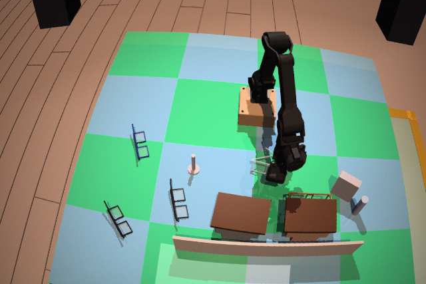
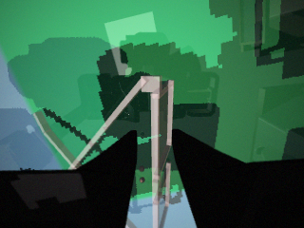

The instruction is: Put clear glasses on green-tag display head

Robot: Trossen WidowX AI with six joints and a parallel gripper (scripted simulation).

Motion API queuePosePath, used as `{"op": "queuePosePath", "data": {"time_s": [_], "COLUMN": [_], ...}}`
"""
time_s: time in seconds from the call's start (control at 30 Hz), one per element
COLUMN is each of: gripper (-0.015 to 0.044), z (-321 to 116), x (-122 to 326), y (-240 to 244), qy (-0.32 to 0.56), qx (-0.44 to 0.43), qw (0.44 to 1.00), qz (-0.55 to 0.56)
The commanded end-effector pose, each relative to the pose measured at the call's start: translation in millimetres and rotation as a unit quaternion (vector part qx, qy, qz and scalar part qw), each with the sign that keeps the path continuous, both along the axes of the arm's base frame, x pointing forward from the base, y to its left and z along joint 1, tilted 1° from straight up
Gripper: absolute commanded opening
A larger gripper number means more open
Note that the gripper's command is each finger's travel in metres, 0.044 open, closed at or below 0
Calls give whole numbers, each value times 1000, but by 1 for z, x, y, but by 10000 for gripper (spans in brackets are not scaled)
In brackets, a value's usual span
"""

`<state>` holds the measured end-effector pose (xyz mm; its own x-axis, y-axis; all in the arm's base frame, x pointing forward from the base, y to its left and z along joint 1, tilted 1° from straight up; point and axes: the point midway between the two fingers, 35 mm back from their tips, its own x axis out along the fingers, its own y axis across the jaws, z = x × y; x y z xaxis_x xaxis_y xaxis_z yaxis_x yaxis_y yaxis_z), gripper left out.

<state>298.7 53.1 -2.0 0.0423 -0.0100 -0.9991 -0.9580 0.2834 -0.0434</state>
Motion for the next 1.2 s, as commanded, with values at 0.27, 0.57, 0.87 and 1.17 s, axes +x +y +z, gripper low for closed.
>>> {"op": "queuePosePath", "data": {"time_s": [0.27,0.57,0.87,1.17], "gripper": [67,7,0,0], "z": [0,0,7,64], "x": [0,0,1,2], "y": [0,0,0,2], "qy": [0,0,0,0], "qx": [0,0,0,-1], "qw": [1000,1000,1000,1000], "qz": [0,0,0,0]}}
